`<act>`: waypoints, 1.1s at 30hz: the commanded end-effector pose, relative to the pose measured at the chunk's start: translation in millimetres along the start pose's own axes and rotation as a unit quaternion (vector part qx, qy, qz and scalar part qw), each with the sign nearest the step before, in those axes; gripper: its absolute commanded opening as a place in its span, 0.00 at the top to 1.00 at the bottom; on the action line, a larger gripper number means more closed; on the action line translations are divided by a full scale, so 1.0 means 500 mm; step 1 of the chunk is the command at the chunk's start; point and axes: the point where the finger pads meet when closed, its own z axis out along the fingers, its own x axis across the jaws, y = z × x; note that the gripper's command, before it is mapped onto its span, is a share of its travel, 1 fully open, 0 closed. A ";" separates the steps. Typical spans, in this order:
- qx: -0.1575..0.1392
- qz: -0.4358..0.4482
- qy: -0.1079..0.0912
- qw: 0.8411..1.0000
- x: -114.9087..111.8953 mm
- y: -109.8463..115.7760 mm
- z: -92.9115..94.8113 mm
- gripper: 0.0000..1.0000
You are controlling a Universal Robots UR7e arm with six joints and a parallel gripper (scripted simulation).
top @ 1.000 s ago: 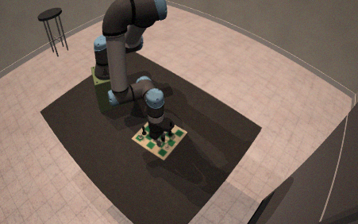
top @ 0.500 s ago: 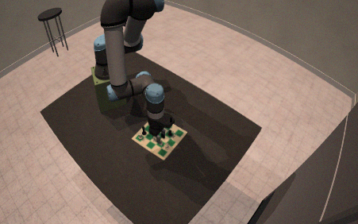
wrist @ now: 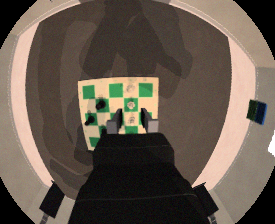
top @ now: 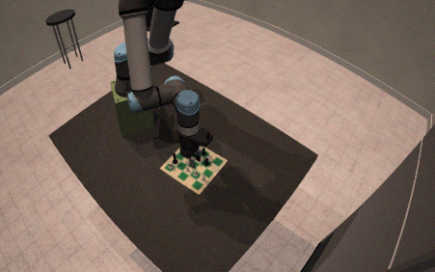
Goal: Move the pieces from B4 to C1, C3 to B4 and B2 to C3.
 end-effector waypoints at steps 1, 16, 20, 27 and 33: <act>0.000 0.000 0.000 1.000 0.000 0.000 -0.018 0.32; 0.000 0.000 0.000 1.000 0.000 0.000 -0.019 0.00; 0.000 0.000 0.000 1.000 0.000 0.000 -0.019 0.00; 0.000 0.000 0.000 1.000 0.000 0.000 -0.019 0.00; 0.000 0.006 0.000 1.000 -0.001 -0.001 -0.019 0.00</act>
